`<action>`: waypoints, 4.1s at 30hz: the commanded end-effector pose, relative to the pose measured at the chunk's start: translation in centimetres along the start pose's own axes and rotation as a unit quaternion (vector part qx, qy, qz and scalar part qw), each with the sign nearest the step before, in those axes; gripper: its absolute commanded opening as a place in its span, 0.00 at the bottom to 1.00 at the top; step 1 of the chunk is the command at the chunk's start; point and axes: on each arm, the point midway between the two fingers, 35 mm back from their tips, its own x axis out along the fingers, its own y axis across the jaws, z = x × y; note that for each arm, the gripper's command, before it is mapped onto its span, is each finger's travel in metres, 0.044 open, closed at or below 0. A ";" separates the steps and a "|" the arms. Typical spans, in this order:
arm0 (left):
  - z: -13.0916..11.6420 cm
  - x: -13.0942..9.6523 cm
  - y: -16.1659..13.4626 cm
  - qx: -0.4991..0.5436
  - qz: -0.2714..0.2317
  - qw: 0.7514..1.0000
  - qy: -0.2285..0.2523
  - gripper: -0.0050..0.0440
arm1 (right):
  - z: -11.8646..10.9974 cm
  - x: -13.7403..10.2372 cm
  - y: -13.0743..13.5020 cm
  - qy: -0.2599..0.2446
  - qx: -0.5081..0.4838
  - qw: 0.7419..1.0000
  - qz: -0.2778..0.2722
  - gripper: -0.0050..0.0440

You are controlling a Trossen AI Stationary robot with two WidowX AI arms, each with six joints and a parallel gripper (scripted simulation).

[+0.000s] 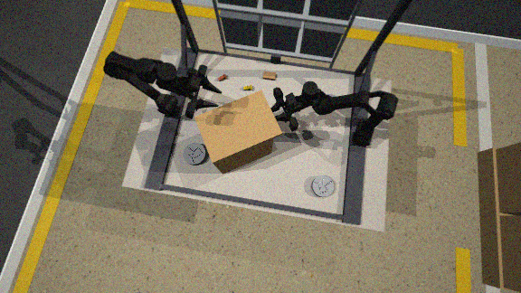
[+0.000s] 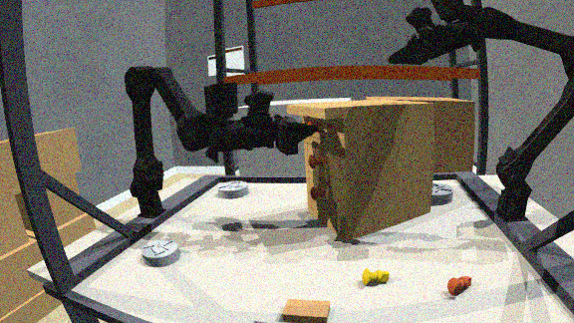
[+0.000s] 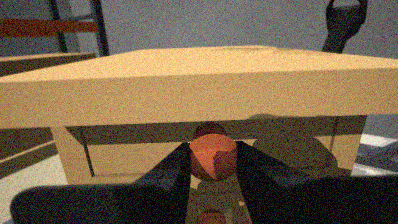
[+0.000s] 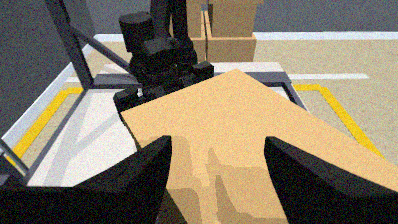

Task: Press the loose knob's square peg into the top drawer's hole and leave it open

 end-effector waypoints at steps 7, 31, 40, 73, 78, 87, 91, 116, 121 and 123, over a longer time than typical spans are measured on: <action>1.6 1.3 0.1 -0.015 -0.003 1.000 -0.006 0.27 | 0.1 1.0 0.2 -0.004 0.001 1.000 0.002 0.59; 1.2 0.3 0.0 -0.013 -0.008 1.000 0.008 0.27 | 0.1 2.7 0.2 -0.003 0.001 1.000 0.002 0.59; 1.4 -0.6 0.1 -0.014 -0.008 1.000 0.007 0.27 | 0.6 2.4 0.2 -0.011 -0.002 1.000 0.002 0.59; 0.9 -3.2 0.0 -0.012 -0.008 1.000 0.010 0.27 | 1.9 4.4 1.8 -0.016 0.000 1.000 0.002 0.59; 0.9 -3.6 0.1 -0.012 -0.008 1.000 0.010 0.27 | 2.1 4.9 2.2 -0.016 0.001 1.000 0.002 0.59; 0.9 -4.4 0.1 -0.012 -0.008 1.000 0.010 0.27 | 2.5 5.9 3.0 -0.017 0.001 1.000 0.002 0.59; 0.8 -4.5 0.1 -0.011 -0.008 1.000 0.010 0.27 | 2.6 6.2 3.1 -0.017 0.001 1.000 0.002 0.59; 0.7 -6.4 0.1 -0.012 -0.008 1.000 0.011 0.27 | 3.3 8.1 4.6 -0.018 0.002 1.000 0.002 0.59; 0.7 -6.8 0.1 -0.012 -0.008 1.000 0.011 0.27 | 3.4 8.3 4.8 -0.018 0.002 1.000 0.002 0.59; 0.7 -6.9 0.1 -0.012 -0.008 1.000 0.011 0.27 | 3.4 8.3 4.8 -0.018 0.002 1.000 0.002 0.59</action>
